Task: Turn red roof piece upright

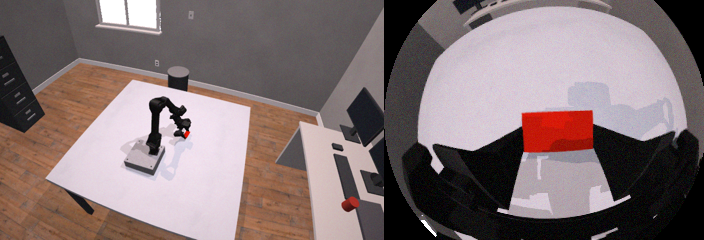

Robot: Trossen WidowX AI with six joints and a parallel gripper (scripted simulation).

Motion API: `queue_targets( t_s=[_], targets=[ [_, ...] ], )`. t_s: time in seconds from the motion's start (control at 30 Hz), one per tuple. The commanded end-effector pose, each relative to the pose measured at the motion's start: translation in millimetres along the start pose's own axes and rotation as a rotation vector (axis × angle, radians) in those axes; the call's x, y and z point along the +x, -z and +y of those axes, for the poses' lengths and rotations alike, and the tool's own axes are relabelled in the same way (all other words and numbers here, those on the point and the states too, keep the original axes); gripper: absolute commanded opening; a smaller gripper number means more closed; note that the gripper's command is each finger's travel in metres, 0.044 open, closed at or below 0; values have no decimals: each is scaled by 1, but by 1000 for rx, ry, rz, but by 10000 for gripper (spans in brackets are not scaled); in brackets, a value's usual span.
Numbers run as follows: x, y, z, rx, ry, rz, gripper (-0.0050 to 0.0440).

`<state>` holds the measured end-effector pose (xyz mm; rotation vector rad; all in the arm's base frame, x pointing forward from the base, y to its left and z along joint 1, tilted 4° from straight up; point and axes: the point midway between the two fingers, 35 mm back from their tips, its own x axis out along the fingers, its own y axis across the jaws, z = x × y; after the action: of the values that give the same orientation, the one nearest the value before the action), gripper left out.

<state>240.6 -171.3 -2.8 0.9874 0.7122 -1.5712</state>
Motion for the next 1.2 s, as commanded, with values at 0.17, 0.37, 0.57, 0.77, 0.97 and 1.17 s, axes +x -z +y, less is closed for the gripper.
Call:
queue_targets(
  t_s=[0.17,0.37,0.57,0.77,0.97,1.17],
  targets=[
    [4,17,2,5,2,-494,290],
    [6,21,2,4,3,-617,290],
    [7,22,2,3,1,-670,290],
    [8,22,1,4,2,-679,290],
    [8,23,1,4,3,-676,290],
    [11,25,2,5,1,-675,290]
  ],
)
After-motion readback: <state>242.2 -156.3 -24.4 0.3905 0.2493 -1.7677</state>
